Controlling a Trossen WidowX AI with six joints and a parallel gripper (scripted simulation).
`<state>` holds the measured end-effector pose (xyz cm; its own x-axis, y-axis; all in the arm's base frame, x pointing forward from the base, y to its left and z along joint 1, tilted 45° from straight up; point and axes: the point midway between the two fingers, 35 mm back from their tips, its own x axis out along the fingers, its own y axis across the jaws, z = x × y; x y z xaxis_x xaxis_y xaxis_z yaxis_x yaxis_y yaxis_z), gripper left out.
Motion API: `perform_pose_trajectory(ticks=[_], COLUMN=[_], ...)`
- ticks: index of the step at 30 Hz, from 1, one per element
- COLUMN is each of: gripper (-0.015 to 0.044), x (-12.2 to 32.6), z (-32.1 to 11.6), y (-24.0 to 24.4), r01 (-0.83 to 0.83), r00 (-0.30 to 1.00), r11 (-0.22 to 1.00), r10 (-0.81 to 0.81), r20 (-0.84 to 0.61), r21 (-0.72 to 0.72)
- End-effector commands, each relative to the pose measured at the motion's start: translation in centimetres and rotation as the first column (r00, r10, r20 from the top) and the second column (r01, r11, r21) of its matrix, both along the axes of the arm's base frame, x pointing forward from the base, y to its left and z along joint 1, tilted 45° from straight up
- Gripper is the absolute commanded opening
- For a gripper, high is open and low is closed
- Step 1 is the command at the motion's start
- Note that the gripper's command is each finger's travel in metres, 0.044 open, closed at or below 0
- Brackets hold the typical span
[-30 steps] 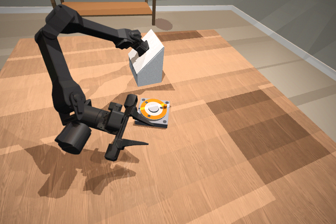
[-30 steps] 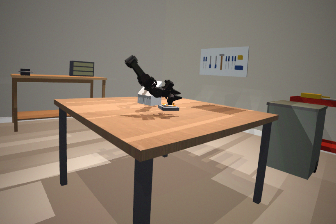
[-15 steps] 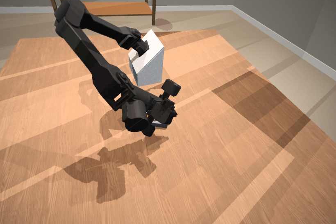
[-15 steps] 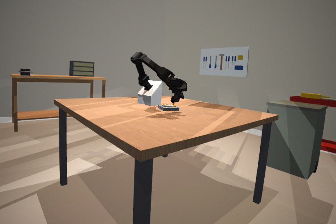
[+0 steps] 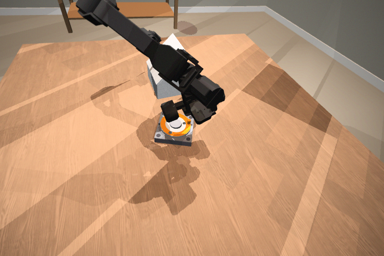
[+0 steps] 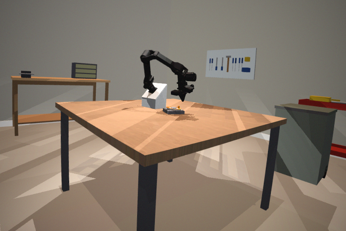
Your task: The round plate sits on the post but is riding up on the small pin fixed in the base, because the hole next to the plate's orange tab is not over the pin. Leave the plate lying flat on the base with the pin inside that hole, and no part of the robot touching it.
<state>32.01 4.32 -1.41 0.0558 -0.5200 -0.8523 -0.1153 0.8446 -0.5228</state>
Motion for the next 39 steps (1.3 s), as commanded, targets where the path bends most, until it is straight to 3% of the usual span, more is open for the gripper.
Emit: perform_pose_trajectory(ticks=[1, 11, 21, 39], gripper=[0.0000, 0.0000, 0.0000, 0.0000], x=[-1.5, -1.4, -0.8, -2.2], z=[0.3, 0.2, -3.0, -3.5], y=[0.0, -0.1, -3.3, -3.3], r01=[0.051, 0.051, 0.051, 0.051], r00=[0.992, 0.992, 0.991, 0.992], r11=[0.976, 0.976, 0.975, 0.975], r10=[-0.024, -0.024, -0.024, -0.024], r20=[0.128, 0.128, 0.128, 0.128], r21=[-0.214, -0.214, -0.216, -0.216])
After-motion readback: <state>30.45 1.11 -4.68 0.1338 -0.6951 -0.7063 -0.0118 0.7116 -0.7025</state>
